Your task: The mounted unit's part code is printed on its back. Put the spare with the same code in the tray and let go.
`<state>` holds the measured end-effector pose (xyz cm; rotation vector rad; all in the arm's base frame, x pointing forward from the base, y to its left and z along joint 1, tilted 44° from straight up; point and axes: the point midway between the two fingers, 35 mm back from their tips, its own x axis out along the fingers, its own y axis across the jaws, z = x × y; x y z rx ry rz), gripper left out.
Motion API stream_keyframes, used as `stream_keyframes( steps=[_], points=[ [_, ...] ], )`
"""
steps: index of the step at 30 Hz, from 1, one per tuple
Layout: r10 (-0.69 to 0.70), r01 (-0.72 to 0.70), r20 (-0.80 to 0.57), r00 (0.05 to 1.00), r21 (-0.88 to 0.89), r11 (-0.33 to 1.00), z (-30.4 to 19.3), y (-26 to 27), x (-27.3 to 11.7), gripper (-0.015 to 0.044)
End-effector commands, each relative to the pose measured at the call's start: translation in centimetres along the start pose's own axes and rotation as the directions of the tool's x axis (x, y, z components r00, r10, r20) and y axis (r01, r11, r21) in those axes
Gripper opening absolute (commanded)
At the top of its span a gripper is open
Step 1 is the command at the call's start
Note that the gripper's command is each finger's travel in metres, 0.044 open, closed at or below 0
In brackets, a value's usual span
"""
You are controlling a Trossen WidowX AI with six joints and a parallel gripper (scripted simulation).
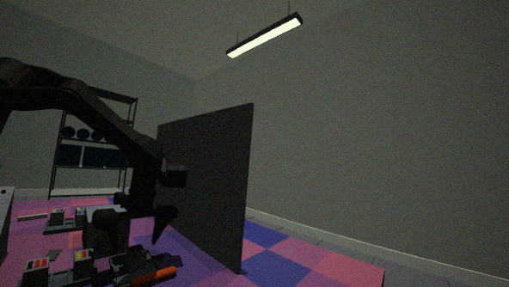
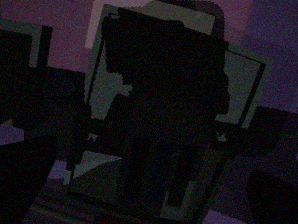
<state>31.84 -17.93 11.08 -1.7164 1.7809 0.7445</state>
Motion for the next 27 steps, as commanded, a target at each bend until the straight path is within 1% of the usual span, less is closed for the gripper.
stream_keyframes(
  steps=[1, 3, 27],
  points=[
    [-0.023, 0.023, -0.006, 1.000, 0.006, 1.000, -0.1, -0.1, -7.0, 0.0440],
    [-0.023, 0.023, -0.008, 1.000, 0.005, 1.000, -0.2, 0.2, -8.3, 0.0440],
    [-0.028, 0.028, -0.003, 1.000, 0.000, 1.000, 0.0, 0.0, -7.9, 0.0440]
  ],
)
